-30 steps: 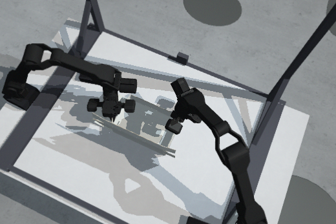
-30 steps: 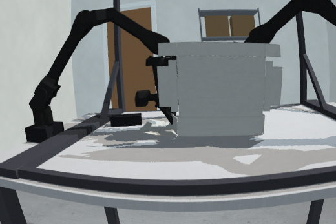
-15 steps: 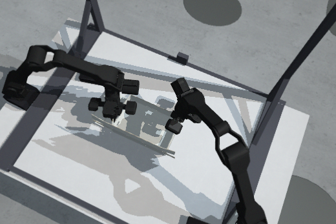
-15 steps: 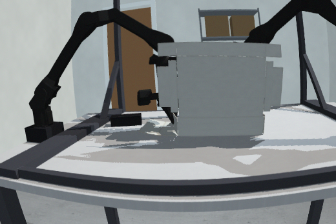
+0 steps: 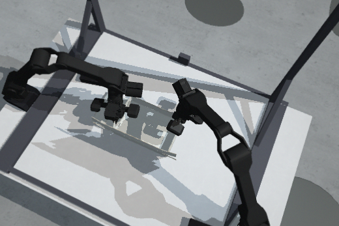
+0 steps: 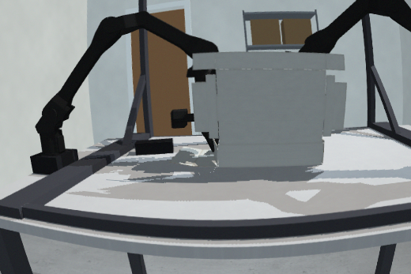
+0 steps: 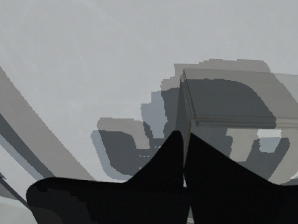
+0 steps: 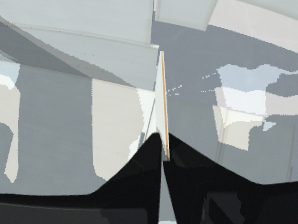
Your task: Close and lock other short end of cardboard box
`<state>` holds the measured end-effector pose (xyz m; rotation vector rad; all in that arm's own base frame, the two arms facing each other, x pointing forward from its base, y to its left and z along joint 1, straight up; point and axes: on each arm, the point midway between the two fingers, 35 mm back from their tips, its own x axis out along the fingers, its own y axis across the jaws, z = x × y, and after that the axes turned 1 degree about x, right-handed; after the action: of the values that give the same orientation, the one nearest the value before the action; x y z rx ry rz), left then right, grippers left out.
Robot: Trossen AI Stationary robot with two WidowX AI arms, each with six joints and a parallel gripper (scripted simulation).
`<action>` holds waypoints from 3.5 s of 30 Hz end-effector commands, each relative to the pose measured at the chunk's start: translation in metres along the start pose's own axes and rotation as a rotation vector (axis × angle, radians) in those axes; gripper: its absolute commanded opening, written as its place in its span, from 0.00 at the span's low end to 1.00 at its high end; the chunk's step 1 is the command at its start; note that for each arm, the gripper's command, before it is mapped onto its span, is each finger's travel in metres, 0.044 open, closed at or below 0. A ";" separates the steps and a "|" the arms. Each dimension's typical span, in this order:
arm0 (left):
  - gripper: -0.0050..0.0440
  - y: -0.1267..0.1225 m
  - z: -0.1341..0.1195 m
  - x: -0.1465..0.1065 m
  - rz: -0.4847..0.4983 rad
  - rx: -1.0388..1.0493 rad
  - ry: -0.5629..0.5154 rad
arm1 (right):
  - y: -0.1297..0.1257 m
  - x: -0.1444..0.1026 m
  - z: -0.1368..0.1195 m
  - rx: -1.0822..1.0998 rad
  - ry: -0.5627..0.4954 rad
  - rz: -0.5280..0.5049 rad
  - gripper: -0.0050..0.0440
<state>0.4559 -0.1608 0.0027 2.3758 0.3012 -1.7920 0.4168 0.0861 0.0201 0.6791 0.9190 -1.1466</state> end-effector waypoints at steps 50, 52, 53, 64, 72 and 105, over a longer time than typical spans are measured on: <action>0.10 0.002 -0.005 -0.007 0.014 -0.005 0.015 | 0.018 -0.009 0.009 0.236 0.069 -0.081 0.41; 0.10 0.002 -0.005 -0.007 0.014 -0.005 0.015 | 0.018 -0.013 0.009 0.240 0.069 -0.083 0.41; 0.10 0.002 -0.005 -0.007 0.014 -0.005 0.015 | 0.019 -0.015 0.009 0.242 0.069 -0.084 0.41; 0.10 0.002 -0.005 -0.007 0.014 -0.005 0.015 | 0.022 -0.047 0.012 0.271 0.070 -0.099 0.41; 0.10 0.002 -0.005 -0.007 0.014 -0.005 0.015 | 0.022 -0.047 0.012 0.271 0.070 -0.100 0.41; 0.10 0.002 -0.005 -0.007 0.014 -0.005 0.015 | -0.032 -0.074 -0.032 -1.215 0.262 0.159 0.10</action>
<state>0.4559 -0.1604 0.0022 2.3742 0.3034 -1.7931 0.3745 0.1320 0.0564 -0.0362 1.5251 -0.3808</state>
